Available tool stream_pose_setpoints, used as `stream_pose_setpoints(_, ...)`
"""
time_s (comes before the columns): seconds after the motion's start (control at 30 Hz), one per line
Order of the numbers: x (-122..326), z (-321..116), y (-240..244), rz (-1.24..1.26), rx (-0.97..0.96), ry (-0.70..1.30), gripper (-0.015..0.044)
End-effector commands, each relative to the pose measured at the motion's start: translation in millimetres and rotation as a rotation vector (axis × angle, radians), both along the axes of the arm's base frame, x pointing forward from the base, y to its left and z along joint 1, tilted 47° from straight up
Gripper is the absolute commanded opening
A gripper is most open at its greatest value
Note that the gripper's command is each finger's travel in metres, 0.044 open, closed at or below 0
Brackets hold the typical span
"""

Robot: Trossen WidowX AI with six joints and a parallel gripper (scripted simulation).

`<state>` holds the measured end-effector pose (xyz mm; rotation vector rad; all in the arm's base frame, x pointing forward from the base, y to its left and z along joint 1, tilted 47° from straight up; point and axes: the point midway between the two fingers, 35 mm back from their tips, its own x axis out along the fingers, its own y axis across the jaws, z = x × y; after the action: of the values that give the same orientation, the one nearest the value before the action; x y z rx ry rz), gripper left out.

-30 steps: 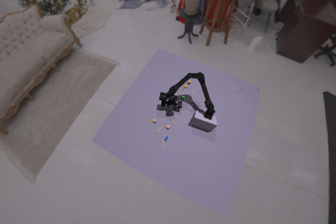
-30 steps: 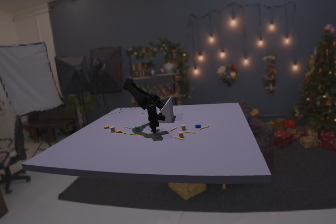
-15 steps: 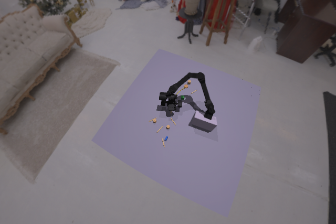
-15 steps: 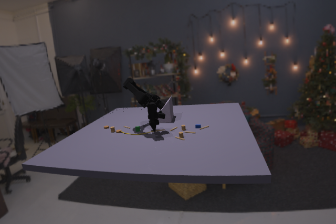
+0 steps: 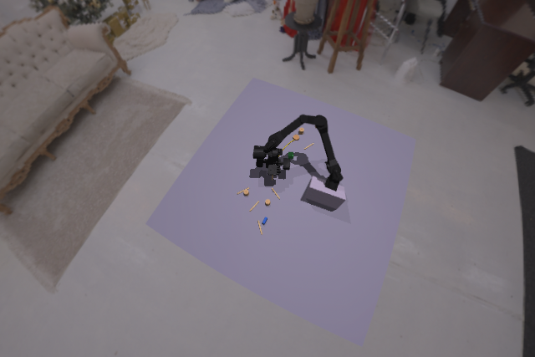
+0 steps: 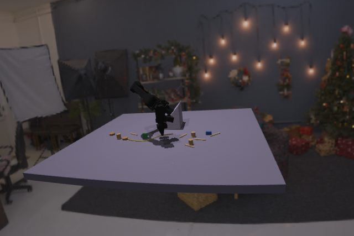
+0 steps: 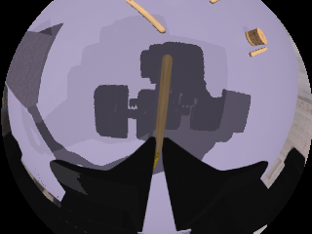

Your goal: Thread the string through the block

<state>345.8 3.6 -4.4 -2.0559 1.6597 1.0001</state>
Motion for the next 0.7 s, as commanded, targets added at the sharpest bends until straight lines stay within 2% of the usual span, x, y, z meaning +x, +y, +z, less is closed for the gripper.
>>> stream_pose_setpoints(0.0,1,5,5,-0.002,0.006,-0.008,0.0000)
stream_pose_setpoints(0.67,-3,16,16,0.001,-0.001,-0.001,0.0000)
